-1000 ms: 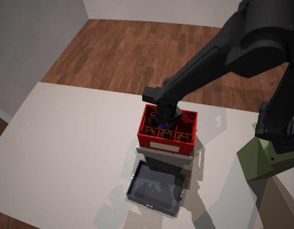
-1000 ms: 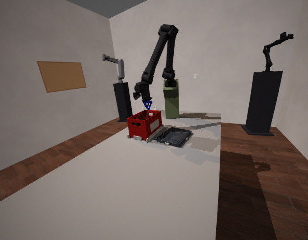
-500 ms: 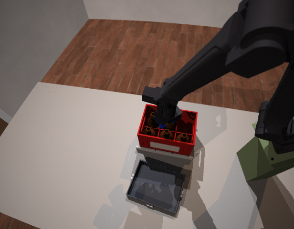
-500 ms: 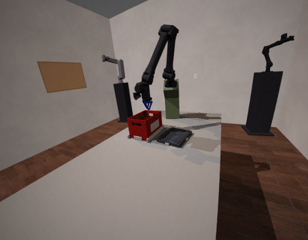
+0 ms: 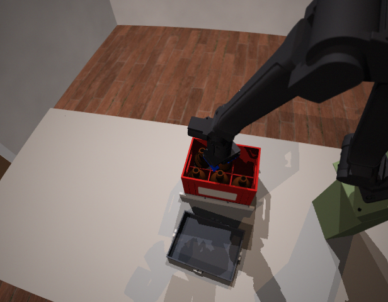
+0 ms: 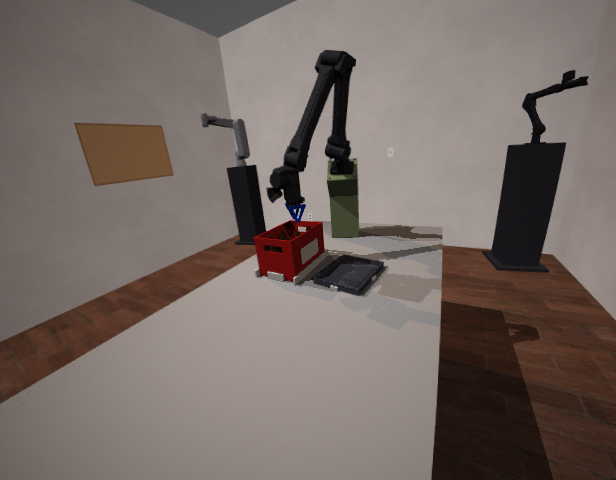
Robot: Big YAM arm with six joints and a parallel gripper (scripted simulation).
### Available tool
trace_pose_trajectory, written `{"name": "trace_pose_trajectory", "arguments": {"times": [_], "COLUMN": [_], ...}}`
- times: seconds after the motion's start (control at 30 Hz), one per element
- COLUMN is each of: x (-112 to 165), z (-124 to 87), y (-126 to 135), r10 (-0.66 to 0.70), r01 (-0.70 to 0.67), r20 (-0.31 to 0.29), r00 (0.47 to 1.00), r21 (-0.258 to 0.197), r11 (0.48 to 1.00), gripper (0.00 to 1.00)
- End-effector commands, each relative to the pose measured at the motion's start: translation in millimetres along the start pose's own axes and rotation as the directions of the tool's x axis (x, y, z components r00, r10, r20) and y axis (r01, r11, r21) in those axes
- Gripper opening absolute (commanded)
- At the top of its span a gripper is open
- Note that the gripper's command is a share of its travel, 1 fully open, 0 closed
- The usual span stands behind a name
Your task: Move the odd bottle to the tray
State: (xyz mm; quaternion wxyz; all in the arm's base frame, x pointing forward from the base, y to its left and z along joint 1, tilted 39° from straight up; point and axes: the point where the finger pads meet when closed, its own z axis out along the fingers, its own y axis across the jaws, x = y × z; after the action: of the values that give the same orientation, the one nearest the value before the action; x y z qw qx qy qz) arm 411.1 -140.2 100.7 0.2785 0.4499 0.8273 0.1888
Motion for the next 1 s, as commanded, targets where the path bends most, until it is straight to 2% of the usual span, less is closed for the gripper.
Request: {"name": "trace_pose_trajectory", "arguments": {"times": [0.0,0.63,0.8,0.97], "x": [4,-5,-9,-5], "z": [10,30,31,37], "y": [-2,8,4,8], "r10": [0.013,0.003,0.014,0.004], "r01": [-0.013,-0.003,-0.014,-0.004], "r20": [-0.009,0.006,0.014,0.006], "r00": [1.000,1.000,1.000,1.000], "r21": [0.004,-0.010,-0.007,-0.010], "r11": [1.000,1.000,1.000,1.000], "gripper": [0.61,0.61,0.61,0.61]}}
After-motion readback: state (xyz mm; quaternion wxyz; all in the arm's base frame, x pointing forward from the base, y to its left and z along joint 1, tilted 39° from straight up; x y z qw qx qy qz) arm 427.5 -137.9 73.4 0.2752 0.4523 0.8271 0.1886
